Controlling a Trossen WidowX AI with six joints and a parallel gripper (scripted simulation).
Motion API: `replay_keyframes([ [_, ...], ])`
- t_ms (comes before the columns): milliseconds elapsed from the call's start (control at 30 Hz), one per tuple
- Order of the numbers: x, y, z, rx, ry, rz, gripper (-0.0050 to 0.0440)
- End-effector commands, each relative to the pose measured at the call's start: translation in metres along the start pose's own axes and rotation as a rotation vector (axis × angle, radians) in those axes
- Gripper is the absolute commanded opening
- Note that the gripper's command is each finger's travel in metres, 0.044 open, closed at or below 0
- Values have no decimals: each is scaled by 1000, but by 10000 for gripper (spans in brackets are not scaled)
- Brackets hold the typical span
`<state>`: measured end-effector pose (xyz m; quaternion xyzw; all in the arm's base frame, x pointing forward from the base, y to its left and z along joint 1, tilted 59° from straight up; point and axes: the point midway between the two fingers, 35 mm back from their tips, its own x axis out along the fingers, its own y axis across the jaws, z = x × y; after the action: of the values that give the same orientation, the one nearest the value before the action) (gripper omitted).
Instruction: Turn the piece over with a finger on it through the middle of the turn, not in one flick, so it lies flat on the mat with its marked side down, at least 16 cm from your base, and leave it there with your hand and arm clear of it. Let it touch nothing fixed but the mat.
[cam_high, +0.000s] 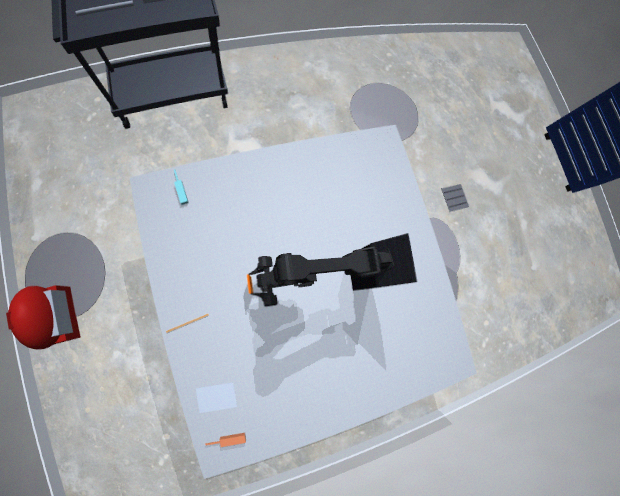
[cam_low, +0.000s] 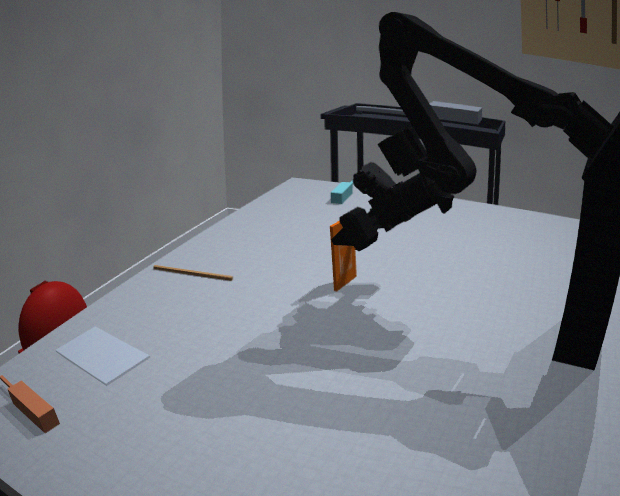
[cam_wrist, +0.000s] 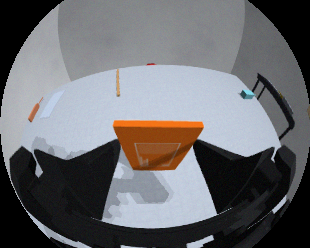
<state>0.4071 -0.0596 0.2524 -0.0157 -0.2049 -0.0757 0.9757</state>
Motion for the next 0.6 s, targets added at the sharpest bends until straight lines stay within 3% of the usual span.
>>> replay_keyframes([
  [0, 7, 0, 8, -6, -156, 4, 0],
  [167, 17, 0, 13, -15, -340, 9, 0],
  [433, 17, 0, 13, -15, -340, 9, 0],
  [467, 2, 0, -6, -1, -27, 0, 0],
  [567, -2, 0, -11, -3, -112, -2, 0],
])
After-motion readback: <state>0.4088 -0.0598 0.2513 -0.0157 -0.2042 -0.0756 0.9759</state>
